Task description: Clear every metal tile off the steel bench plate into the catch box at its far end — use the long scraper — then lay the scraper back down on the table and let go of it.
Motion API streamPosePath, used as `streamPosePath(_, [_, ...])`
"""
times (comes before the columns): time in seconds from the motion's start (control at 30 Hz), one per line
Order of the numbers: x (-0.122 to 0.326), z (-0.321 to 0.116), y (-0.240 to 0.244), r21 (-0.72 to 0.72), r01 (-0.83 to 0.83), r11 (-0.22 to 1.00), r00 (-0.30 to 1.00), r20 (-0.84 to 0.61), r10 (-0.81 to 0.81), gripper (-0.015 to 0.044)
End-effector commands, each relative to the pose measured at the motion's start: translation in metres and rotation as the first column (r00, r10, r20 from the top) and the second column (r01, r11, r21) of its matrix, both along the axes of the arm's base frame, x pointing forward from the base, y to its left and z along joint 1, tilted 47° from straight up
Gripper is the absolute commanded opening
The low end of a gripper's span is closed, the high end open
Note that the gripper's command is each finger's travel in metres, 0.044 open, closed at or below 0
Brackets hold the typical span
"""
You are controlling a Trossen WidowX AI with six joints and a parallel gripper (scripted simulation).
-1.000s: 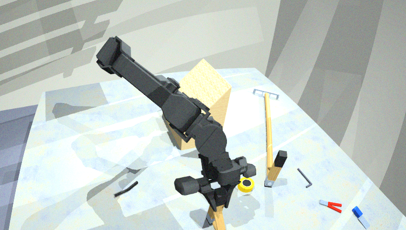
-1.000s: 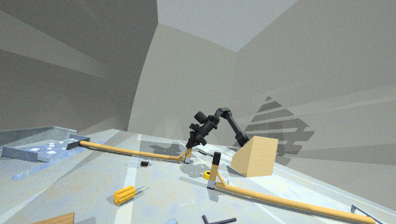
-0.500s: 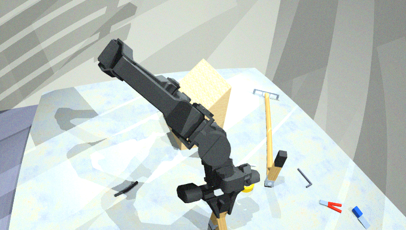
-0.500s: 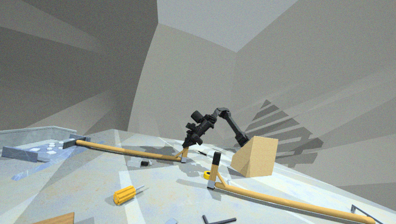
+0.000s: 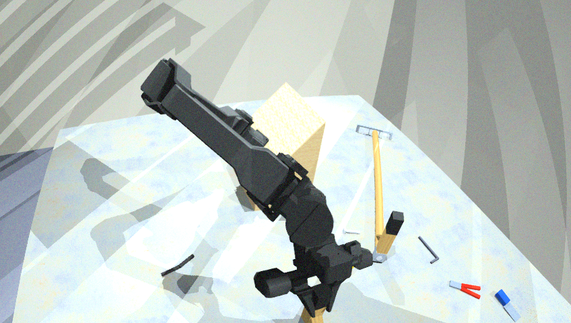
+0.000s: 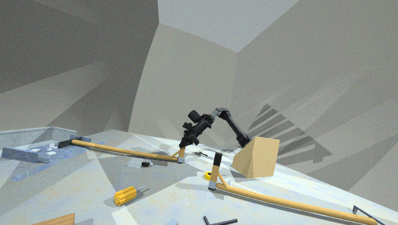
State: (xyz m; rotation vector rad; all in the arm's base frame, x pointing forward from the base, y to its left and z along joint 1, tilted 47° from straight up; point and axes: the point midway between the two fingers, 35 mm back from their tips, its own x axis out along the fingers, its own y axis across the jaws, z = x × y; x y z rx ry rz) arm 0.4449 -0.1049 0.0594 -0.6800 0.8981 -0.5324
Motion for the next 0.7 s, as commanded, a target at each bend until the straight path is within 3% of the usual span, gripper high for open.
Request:
streamPosePath(0.0, [0.011, 0.005, 0.001, 0.001, -0.008, 1.0, 1.0, 0.012, 0.008, 0.0])
streamPosePath(0.67, [0.042, 0.006, -0.005, 0.001, -0.008, 1.0, 1.0, 0.014, 0.008, 0.0])
